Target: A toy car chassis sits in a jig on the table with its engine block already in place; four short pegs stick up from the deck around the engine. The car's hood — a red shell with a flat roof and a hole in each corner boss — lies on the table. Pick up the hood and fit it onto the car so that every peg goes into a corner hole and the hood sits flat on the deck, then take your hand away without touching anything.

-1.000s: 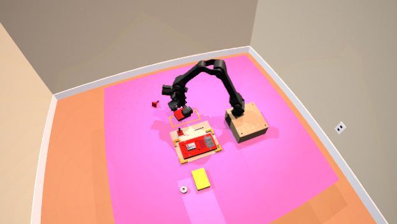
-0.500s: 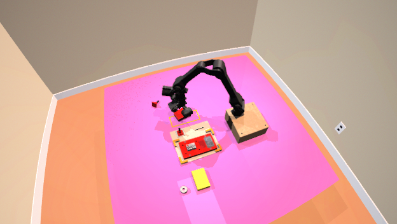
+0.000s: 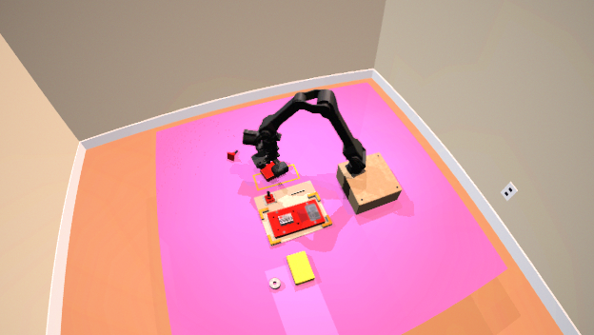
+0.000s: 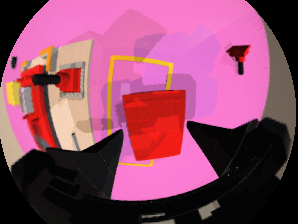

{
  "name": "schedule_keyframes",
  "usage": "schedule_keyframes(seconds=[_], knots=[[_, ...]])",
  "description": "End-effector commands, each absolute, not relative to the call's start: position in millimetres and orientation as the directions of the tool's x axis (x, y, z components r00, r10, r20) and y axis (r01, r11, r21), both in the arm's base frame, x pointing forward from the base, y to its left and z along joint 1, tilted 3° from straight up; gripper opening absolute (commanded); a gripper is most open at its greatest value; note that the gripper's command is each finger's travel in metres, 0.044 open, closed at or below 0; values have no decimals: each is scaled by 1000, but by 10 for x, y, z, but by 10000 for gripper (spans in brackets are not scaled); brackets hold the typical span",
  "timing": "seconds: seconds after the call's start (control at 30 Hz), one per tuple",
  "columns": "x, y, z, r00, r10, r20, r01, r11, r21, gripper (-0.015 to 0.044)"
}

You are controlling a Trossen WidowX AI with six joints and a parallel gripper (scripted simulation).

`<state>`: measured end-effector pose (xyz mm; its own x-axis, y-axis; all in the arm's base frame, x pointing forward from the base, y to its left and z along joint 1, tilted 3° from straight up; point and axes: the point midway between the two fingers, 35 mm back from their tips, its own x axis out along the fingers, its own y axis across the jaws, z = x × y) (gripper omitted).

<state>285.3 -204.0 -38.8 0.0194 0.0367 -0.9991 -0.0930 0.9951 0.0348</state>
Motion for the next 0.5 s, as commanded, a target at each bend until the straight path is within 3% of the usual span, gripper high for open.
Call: schedule_keyframes(seconds=[0.0,0.43,0.47], knots=[[2852,-2044,-410,18,33,-999,-90,995,31,440],[2851,-2040,-474,18,33,-999,-90,995,31,440],[2853,-2036,-458,19,37,-999,-93,995,35,414]])
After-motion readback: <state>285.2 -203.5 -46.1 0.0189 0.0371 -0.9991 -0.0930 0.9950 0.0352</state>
